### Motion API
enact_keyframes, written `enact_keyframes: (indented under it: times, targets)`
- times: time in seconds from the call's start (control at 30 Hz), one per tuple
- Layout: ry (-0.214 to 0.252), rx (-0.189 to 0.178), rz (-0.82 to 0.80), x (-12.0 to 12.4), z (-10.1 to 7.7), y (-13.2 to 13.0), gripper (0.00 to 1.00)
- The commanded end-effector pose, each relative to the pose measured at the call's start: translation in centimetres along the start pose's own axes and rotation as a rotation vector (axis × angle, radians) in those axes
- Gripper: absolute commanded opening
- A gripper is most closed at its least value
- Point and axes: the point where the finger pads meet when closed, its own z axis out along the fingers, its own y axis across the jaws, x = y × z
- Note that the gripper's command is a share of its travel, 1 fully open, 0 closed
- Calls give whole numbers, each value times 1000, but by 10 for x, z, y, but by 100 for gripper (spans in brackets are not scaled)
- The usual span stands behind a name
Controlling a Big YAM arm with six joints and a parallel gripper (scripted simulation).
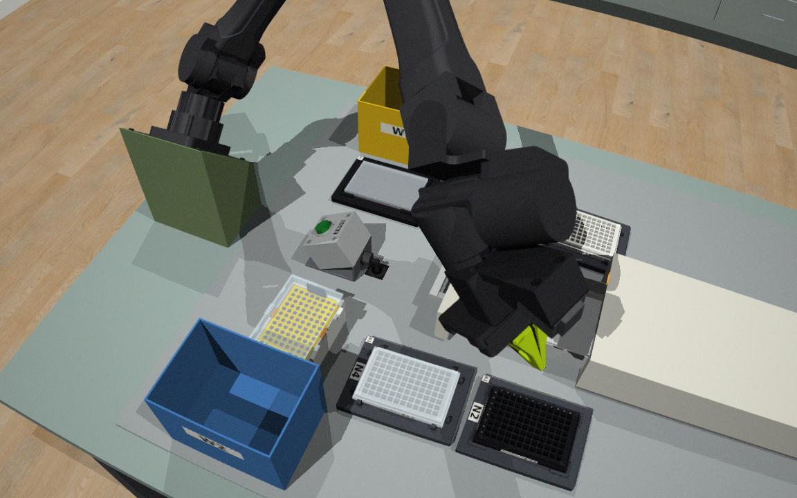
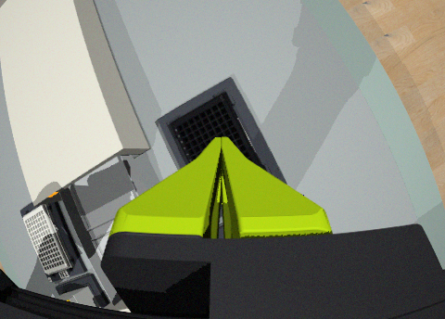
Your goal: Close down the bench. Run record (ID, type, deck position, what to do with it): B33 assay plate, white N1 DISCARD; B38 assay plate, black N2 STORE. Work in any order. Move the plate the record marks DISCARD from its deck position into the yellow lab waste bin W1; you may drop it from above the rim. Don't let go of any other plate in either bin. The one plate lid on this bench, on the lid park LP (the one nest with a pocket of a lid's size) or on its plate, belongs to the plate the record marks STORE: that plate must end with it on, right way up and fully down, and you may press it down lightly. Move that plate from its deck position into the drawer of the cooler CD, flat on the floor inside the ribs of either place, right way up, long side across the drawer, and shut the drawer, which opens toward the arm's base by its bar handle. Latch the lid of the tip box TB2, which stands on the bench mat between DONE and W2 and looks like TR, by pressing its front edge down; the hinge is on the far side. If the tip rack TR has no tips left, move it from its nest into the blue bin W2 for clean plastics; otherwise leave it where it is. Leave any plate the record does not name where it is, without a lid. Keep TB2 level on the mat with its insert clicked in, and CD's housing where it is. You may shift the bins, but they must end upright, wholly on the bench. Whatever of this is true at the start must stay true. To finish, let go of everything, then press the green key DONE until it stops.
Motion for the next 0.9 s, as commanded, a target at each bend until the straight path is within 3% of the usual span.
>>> enact_keyframes:
  times: [0.0,0.03,0.1,0.17,0.27,0.37,0.47,0.5,0.53,0.57,0.63,0.67,0.7,0.73,0.8,0.83,0.87]
  targets:
    - [15,13,-137,-6,-15,31,0]
    - [27,20,-114,8,-17,23,0]
    - [15,21,-104,12,-26,22,0]
    - [73,41,-152,24,-24,31,0]
    - [82,39,-158,39,-25,40,0]
    - [127,59,-195,50,-33,43,0]
    - [118,60,-186,50,-40,41,0]
    - [122,68,-200,44,-51,39,0]
    - [133,67,-263,35,-49,61,0]
    - [182,74,-237,67,-40,51,0]
    - [213,79,-261,77,-42,57,0]
    - [203,77,-318,58,-48,75,0]
    - [242,85,-283,86,-46,61,0]
    - [242,84,-282,90,-48,63,0]
    - [217,85,-266,88,-62,57,0]
    - [248,91,-283,94,-63,59,0]
    - [257,89,-342,84,-63,78,0]
